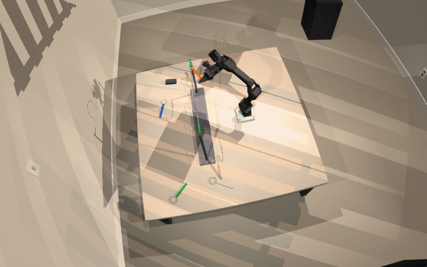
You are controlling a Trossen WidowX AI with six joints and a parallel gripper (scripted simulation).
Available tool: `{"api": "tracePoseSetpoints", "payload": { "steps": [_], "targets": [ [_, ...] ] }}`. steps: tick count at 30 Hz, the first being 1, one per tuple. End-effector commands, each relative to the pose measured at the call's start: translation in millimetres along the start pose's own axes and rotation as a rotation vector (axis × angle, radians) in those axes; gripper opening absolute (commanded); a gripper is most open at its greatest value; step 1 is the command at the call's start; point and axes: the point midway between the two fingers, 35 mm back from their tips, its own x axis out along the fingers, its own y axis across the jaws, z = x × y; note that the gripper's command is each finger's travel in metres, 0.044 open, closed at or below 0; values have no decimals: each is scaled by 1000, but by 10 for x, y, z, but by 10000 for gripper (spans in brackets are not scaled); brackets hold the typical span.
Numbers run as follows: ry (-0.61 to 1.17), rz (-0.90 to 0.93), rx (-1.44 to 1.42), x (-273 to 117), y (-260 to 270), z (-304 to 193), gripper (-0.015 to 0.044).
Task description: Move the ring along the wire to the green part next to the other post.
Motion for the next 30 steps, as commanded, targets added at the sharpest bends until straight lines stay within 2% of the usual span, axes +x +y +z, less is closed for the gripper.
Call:
{"api": "tracePoseSetpoints", "payload": {
  "steps": [1,30],
  "targets": [
    [0,-45,-79,-1,-48,11,-150],
    [-17,-389,-652,-77,-422,149,-150]
  ]
}}
